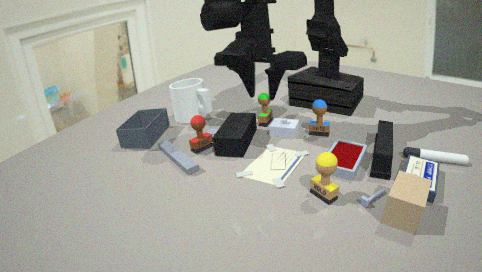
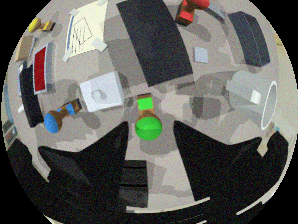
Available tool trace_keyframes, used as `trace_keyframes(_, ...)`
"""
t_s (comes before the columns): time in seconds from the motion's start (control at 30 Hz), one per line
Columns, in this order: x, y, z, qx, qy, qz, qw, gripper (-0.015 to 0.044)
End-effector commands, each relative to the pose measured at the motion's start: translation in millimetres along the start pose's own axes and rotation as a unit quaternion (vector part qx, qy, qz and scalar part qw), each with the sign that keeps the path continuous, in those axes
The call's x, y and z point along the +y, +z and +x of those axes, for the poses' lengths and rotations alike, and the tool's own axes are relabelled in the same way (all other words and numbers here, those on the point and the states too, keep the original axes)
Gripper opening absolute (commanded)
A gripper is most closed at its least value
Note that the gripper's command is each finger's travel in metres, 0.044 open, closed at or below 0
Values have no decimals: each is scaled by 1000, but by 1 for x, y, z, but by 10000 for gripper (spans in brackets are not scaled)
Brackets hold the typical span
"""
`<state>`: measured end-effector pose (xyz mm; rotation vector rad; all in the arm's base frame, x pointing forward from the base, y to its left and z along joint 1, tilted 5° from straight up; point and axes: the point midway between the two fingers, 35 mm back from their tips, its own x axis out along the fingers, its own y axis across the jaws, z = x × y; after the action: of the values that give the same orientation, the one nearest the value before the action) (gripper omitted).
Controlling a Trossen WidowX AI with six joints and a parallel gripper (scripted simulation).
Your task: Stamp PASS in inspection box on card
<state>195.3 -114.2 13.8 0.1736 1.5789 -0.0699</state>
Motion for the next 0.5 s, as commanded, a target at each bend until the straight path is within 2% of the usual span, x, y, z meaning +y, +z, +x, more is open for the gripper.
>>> trace_keyframes(0.0,1,-2,8,4,0,3,1000,213)
trace_keyframes(0.47,2,-3,30,4,0,3,1000,213)
